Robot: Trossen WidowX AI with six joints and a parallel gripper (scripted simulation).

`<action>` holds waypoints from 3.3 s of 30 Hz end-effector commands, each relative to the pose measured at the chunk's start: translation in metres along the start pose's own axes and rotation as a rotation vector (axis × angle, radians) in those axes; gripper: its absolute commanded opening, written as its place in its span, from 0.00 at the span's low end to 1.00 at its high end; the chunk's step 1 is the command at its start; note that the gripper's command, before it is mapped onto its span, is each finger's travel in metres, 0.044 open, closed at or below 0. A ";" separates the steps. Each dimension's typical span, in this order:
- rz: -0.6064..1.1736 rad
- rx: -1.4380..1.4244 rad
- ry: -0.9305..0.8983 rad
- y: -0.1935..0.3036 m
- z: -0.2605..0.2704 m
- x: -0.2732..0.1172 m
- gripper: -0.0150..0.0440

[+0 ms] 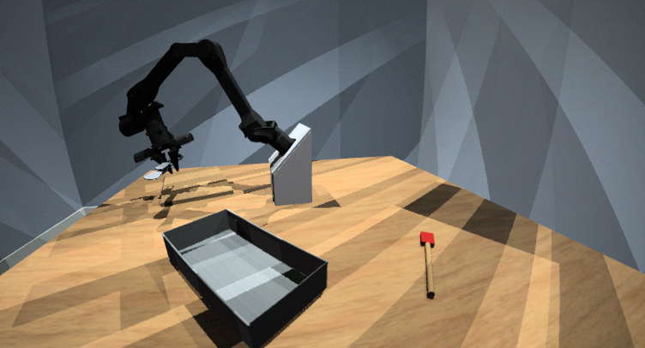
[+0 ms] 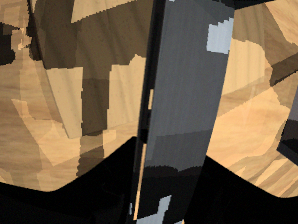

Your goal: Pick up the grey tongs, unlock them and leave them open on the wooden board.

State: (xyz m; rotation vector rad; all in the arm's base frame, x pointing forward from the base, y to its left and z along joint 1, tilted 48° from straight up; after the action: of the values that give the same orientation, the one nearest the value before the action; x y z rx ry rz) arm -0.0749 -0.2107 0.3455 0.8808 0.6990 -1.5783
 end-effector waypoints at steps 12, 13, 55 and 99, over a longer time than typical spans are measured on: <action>0.031 -0.082 -0.033 -0.048 -0.004 -0.006 0.00; 0.032 -0.088 -0.037 -0.052 -0.005 -0.006 0.00; -0.054 -0.303 -0.264 -0.163 -0.057 -0.049 0.00; -1.048 -0.299 -0.286 -0.069 -0.068 -0.012 0.00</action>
State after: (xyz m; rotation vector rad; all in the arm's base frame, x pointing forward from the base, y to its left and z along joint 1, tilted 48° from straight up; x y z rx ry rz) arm -0.1361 -0.1379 0.3194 0.0247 1.2782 -2.2677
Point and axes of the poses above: the point midway between the two fingers, 35 mm back from their tips, its own x axis out along the fingers, its own z axis across the jaws, y = z × x, the point moved 10 cm from there along -x, back along the fingers, and after that the axes turned 2 degrees about x, right-handed, at the moved point
